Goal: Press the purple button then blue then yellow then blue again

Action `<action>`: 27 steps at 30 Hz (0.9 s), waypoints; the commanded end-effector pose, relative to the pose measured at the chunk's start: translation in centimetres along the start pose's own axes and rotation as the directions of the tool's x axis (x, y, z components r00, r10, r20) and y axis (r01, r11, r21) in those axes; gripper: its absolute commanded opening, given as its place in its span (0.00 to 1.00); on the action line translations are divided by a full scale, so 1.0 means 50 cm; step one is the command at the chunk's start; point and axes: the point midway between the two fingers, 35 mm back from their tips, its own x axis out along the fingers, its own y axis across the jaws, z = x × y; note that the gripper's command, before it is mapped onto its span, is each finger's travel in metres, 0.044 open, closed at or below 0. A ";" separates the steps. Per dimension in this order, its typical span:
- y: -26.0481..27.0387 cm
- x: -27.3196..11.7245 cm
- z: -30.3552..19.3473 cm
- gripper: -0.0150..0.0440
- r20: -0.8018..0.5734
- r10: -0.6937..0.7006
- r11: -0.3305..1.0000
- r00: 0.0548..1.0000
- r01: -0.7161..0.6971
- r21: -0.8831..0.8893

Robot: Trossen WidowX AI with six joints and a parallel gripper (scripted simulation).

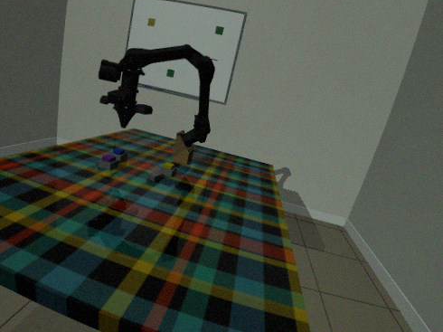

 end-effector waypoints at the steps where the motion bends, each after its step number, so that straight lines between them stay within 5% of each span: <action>1: 0.084 -0.011 0.019 0.29 -0.011 0.009 1.000 1.000 -0.009 -0.002; 12: 0.387 0.001 0.001 0.29 -0.013 0.025 1.000 1.000 -0.025 -0.002; 18: 0.403 0.010 -0.004 0.29 -0.014 0.027 1.000 1.000 -0.027 -0.003; 23: 0.407 0.123 -0.006 0.29 -0.013 0.029 1.000 1.000 -0.029 -0.003; 27: 0.408 0.129 -0.007 0.29 -0.013 0.029 1.000 0.999 -0.029 -0.003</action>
